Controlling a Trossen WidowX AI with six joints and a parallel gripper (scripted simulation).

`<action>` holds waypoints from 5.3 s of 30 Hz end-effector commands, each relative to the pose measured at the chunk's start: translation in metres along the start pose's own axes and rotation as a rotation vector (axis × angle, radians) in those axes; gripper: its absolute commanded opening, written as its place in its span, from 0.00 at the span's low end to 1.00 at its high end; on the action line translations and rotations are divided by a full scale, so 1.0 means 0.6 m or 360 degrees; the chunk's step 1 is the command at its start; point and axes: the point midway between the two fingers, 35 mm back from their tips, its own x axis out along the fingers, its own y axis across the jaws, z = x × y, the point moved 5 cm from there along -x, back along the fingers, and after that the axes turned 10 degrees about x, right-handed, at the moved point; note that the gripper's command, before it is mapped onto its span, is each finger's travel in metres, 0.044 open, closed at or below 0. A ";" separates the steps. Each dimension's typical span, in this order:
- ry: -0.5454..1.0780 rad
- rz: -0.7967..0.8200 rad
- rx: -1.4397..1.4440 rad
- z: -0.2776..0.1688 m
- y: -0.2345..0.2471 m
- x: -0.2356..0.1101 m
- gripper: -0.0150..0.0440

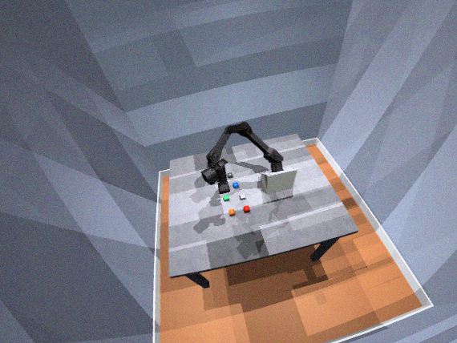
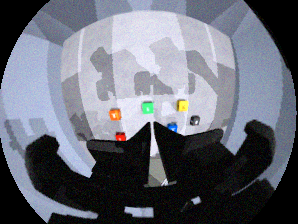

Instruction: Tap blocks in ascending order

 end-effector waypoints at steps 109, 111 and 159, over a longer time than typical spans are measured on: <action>0.0028 0.0000 0.0011 -0.216 0.161 0.169 0.29; 0.0028 0.0000 0.0011 -0.217 0.161 0.174 0.29; 0.0039 0.0005 0.0034 -0.116 -0.135 0.081 0.29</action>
